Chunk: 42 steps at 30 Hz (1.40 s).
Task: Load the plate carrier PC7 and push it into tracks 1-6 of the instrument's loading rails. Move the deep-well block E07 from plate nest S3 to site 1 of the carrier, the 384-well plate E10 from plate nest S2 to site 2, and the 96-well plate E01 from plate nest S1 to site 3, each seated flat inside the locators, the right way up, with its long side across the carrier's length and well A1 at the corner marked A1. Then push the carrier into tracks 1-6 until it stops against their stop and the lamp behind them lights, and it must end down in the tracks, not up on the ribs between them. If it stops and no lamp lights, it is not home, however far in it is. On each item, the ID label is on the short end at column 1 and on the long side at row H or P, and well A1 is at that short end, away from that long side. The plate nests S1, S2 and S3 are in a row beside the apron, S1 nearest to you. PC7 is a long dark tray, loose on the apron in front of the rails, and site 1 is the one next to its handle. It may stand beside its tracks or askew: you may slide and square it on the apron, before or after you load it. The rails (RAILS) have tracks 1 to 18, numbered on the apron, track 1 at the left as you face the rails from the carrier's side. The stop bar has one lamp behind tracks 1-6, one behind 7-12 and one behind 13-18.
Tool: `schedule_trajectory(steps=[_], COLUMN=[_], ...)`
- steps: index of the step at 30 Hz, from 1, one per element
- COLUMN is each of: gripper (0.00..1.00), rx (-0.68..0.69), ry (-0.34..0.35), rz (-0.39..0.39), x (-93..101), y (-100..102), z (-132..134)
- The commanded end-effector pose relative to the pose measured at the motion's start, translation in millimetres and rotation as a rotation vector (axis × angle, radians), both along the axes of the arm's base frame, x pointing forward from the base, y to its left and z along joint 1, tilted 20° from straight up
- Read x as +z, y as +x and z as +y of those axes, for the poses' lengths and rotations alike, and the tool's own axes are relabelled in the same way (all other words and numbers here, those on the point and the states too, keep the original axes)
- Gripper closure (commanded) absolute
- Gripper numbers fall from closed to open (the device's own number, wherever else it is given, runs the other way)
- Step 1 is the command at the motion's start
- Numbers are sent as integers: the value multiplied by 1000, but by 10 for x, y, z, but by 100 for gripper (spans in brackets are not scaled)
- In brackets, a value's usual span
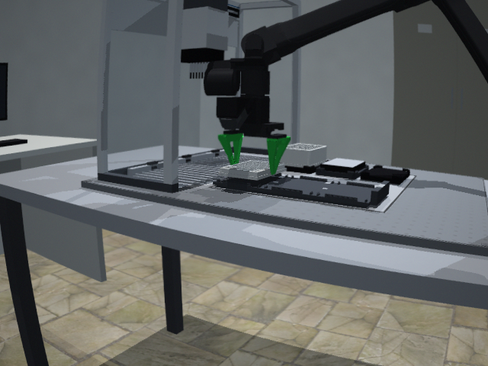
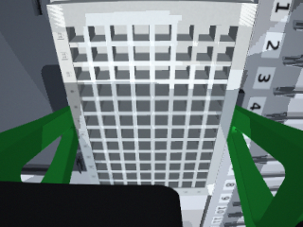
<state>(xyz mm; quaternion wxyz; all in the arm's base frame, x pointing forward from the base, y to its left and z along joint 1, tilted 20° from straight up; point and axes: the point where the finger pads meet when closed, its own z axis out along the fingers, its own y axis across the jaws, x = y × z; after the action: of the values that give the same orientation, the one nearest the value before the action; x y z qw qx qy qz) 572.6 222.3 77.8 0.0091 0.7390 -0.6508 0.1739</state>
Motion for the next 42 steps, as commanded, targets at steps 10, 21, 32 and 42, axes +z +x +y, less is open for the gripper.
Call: schedule_trajectory(steps=[10,21,32,42], gripper=[100,100,100,100], rx=[11,23,24,23], ry=[24,11,10,9], rz=[-45,-18,-17,-16], x=[212,19,-24,-36], y=[117,48,67,51], z=[72,46,57,43])
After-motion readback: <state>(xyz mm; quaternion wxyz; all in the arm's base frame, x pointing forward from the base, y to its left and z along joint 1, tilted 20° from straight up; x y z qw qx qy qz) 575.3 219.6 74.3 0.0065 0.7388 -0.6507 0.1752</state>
